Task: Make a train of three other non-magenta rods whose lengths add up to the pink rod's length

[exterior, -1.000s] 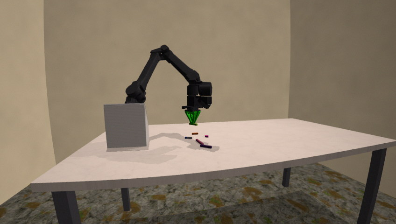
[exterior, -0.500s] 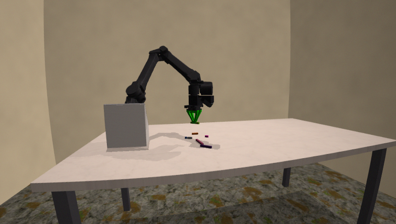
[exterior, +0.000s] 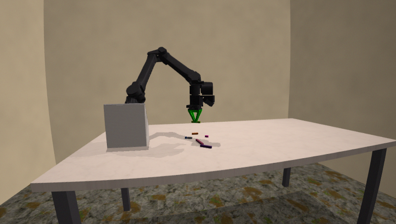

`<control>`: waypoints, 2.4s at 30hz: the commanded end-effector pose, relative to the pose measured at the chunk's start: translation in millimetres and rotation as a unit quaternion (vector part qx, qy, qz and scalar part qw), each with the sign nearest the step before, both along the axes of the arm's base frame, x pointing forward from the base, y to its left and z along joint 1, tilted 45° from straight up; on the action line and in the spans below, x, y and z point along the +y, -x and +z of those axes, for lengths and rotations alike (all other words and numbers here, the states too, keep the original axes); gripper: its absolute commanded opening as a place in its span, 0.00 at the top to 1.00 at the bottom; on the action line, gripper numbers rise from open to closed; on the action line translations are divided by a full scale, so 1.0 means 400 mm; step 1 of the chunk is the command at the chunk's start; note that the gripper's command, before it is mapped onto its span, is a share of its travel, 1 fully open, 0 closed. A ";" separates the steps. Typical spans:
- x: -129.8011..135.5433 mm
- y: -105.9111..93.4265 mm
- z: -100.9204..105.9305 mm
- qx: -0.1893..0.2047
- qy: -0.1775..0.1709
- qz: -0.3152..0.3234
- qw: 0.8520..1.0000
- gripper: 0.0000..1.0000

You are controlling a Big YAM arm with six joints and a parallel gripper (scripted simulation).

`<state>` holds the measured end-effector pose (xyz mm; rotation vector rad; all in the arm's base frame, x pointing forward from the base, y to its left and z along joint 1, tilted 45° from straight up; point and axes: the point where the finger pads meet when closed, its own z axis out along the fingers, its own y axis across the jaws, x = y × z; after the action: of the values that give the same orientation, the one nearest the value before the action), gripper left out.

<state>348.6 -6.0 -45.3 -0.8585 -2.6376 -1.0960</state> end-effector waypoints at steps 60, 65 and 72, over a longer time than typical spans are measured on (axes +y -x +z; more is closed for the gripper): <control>0.179 -0.039 -0.062 -0.083 0.002 0.092 0.992 0.96; 0.208 -0.040 -0.093 -0.083 0.002 0.092 0.992 0.96; 0.201 -0.055 -0.092 -0.091 0.005 0.082 0.992 0.96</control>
<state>365.8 78.5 -85.1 -0.5132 -2.7966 -1.1561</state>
